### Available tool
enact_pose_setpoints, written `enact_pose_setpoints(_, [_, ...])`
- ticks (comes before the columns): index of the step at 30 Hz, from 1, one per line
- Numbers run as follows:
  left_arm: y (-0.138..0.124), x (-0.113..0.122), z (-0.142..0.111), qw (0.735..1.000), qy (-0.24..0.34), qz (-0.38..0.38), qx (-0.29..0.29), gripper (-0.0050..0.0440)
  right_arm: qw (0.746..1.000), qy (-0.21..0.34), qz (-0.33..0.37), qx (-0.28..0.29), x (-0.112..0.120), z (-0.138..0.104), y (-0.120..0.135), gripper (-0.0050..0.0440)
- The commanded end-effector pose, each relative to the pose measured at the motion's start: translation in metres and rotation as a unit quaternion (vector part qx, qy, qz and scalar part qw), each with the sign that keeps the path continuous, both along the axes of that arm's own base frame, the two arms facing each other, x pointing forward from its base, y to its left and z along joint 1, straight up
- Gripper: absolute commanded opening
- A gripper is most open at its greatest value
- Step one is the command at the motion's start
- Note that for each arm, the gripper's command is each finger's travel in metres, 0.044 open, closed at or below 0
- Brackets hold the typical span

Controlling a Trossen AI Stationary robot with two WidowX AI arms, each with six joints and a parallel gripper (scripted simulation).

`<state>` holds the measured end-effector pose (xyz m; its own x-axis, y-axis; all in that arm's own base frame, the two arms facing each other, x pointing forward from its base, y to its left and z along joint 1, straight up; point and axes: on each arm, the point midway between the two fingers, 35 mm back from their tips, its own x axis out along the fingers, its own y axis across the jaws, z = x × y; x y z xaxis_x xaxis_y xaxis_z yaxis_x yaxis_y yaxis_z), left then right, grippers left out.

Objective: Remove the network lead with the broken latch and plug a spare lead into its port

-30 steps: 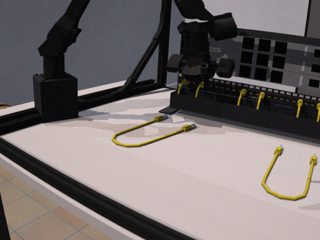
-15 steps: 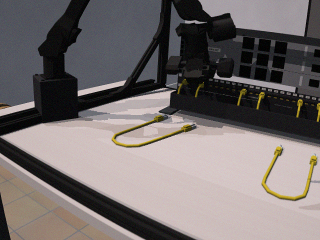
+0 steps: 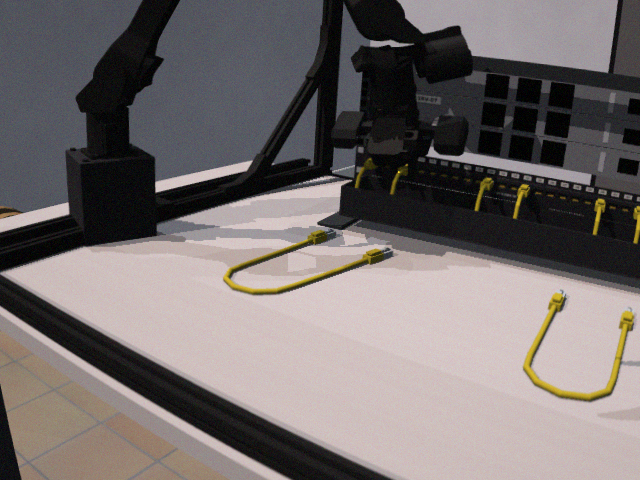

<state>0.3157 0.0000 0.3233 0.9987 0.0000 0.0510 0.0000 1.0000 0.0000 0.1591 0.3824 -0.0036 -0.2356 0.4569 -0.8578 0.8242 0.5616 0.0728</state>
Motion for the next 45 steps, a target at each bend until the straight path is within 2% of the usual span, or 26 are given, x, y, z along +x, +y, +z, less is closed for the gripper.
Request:
enact_pose_setpoints(1, [0.000, 0.000, 0.000, 1.000, 0.000, 0.000, 0.000, 0.0440, 1.000, -0.002, 0.007, 0.004, -0.002, 0.001, 0.003, 0.0054])
enact_pose_setpoints(6, [0.000, 0.000, 0.000, 1.000, 0.000, 0.000, 0.000, 0.0440, 1.000, -0.002, 0.007, 0.004, -0.002, 0.001, 0.003, 0.0054])
enact_pose_setpoints(7, [0.000, 0.000, 0.000, 1.000, 0.000, 0.000, 0.000, 0.0440, 1.000, 0.001, -0.001, -0.001, 0.000, 0.000, 0.000, 0.0176])
enact_pose_setpoints(40, [0.000, 0.000, 0.000, 1.000, 0.000, 0.000, 0.000, 0.0440, 1.000, 0.000, 0.000, 0.000, 0.000, 0.000, 0.000, 0.0176])
enact_pose_setpoints(41, [0.000, 0.000, 0.000, 1.000, 0.000, 0.000, 0.000, 0.0440, 1.000, 0.000, 0.000, 0.000, 0.012, 0.054, -0.022, 0.0176])
enact_pose_setpoints(45, [0.000, 0.000, 0.000, 1.000, 0.000, 0.000, 0.000, 0.0440, 1.000, 0.000, 0.000, 0.000, 0.012, 0.054, -0.022, 0.0176])
